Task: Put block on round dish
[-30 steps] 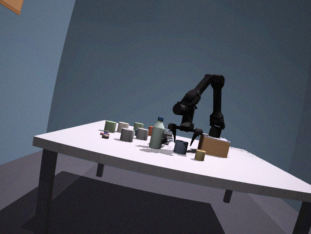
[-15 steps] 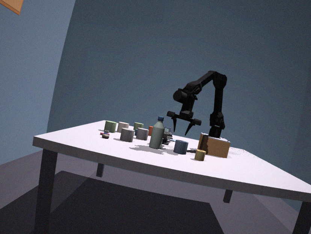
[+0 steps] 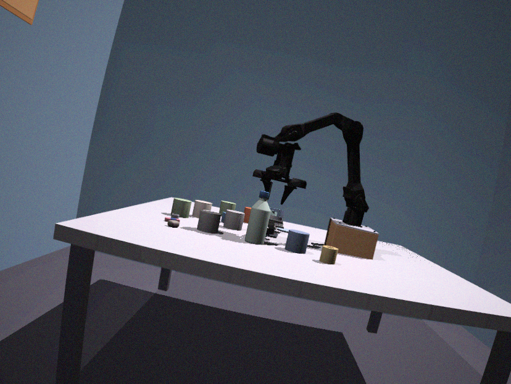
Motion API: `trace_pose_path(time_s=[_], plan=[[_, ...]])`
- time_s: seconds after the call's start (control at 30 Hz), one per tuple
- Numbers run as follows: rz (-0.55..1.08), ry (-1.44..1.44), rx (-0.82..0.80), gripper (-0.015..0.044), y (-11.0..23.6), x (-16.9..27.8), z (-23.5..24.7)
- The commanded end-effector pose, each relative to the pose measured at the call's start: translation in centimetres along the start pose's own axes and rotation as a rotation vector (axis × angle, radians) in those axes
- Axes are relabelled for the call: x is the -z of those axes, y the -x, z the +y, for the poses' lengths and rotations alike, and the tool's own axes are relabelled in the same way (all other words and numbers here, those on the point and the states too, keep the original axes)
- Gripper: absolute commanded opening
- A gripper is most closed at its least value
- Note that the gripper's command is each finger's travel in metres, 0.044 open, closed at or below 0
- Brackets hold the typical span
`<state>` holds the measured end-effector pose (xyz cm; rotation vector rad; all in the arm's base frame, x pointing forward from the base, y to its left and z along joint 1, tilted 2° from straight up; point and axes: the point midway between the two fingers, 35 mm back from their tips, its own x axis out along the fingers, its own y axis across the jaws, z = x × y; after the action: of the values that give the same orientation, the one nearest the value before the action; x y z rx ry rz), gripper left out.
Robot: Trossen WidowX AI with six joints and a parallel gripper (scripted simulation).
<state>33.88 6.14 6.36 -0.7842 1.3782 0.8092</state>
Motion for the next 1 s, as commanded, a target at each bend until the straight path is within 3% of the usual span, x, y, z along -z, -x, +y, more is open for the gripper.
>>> trace_pose_path(time_s=[0.0,0.97], plan=[[0.009,-0.004,-0.020,0.0260,-0.1,0.5,-0.3],[0.009,-0.004,-0.020,0.0260,-4.7,0.6,-0.2]])
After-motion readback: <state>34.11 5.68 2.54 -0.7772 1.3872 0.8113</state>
